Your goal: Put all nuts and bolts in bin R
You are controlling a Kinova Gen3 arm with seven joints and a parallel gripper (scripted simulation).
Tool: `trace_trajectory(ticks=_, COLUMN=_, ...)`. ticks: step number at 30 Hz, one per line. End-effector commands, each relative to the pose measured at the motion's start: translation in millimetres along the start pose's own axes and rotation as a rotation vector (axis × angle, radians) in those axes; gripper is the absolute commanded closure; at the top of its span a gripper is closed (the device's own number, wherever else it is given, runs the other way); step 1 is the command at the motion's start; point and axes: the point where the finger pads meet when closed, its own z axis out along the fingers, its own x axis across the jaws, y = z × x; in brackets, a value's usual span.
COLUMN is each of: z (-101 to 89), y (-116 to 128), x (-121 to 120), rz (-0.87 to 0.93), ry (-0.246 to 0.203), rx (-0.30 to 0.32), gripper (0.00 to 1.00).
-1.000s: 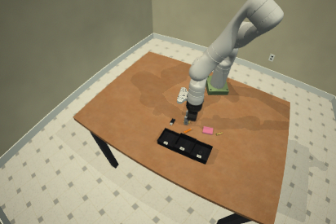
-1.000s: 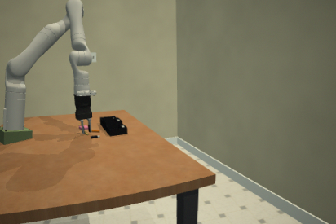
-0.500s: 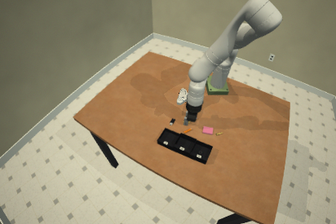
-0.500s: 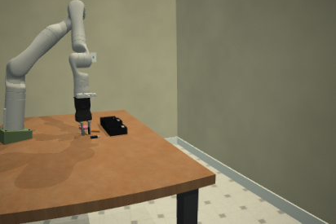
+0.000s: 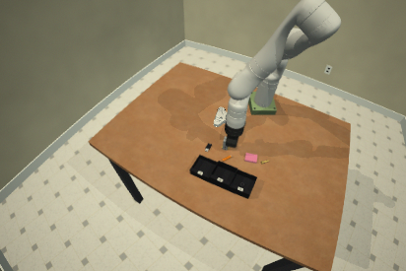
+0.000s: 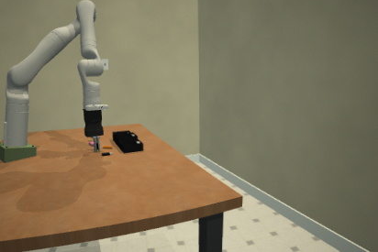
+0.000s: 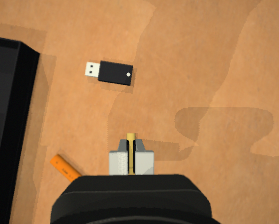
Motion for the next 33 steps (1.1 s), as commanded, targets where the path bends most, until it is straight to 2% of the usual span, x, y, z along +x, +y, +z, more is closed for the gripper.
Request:
trace_trajectory(ticks=1, z=-0.2, y=0, x=0, rz=0.000, ry=-0.001, rx=0.000, gripper=1.00)
trace_trajectory(ticks=20, z=-0.2, y=0, x=0, rz=0.000, ry=-0.001, rx=0.000, gripper=1.00)
trace_trajectory(ticks=33, z=-36.8, y=0, x=0, rz=0.000, ry=-0.001, rx=0.000, gripper=1.00)
